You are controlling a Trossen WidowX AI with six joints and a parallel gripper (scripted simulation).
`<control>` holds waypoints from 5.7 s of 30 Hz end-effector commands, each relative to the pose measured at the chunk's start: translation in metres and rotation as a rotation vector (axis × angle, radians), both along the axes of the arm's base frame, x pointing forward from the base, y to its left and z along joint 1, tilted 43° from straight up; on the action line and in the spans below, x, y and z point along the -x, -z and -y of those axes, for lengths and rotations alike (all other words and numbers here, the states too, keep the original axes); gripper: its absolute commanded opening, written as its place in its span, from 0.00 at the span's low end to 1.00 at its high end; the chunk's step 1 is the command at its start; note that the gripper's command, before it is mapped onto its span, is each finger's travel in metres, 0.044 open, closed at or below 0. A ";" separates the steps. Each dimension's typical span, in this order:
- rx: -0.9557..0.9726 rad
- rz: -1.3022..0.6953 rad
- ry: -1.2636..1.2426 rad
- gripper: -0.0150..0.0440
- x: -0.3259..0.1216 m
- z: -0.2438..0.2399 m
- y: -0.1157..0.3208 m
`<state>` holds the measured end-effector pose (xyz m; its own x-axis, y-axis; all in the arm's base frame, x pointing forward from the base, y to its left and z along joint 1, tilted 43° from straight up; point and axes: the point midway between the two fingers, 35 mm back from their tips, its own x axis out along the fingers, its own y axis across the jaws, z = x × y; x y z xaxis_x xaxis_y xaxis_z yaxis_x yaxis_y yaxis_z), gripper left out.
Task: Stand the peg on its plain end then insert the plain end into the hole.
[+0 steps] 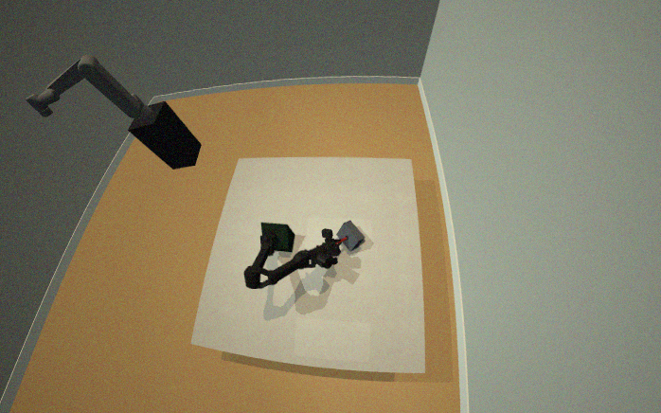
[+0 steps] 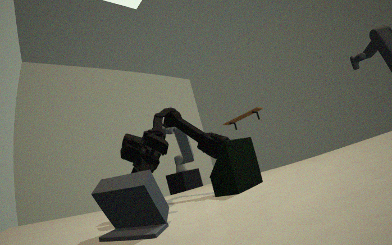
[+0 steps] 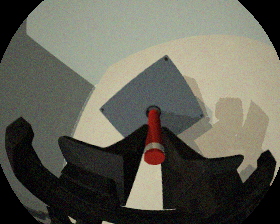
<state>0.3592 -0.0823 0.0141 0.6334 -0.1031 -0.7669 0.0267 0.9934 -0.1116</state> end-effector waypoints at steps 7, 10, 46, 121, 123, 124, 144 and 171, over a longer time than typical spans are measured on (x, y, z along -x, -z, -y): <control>0.000 -0.001 0.000 0.25 0.001 -0.001 0.003; 0.000 -0.001 0.000 0.25 0.001 -0.001 0.004; 0.000 -0.001 0.000 0.25 -0.007 0.000 0.014; 0.004 0.005 -0.004 1.00 -0.017 0.002 0.021; 0.003 0.004 -0.004 1.00 -0.016 0.002 0.019; 0.003 0.004 -0.004 1.00 -0.016 0.001 0.018; 0.001 0.001 -0.003 1.00 -0.005 0.000 0.000; -0.001 -0.003 -0.002 1.00 0.012 -0.002 -0.023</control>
